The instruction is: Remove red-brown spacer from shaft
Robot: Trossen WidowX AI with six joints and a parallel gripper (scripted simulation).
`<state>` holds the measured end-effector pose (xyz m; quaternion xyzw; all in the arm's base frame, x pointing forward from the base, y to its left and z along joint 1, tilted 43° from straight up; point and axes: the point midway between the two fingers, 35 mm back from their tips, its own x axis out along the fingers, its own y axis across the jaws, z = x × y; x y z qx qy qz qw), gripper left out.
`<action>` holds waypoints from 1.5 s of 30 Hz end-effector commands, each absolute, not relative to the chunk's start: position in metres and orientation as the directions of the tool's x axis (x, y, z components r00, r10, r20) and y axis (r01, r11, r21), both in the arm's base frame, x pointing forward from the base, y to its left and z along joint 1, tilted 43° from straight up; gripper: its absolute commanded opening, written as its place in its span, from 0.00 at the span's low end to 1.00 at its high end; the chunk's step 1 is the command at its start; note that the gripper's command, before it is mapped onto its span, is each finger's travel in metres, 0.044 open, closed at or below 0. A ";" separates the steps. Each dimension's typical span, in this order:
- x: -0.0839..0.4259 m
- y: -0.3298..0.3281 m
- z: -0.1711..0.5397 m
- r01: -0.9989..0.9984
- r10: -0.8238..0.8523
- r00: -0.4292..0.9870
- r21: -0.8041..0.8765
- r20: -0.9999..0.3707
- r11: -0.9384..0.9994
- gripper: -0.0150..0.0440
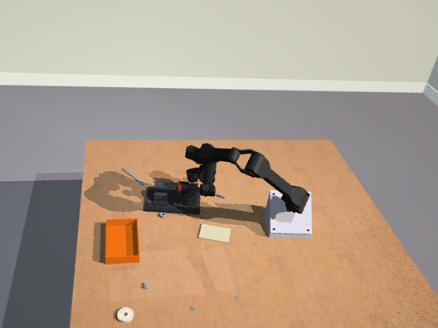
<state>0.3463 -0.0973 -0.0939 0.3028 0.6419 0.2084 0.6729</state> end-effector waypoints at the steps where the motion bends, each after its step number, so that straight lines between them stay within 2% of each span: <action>1: 0.344 -0.098 -0.094 0.109 0.669 0.087 0.675 -0.738 0.730 0.25; 45: 0.340 -0.097 -0.094 0.109 0.669 0.087 0.675 -0.738 0.730 0.25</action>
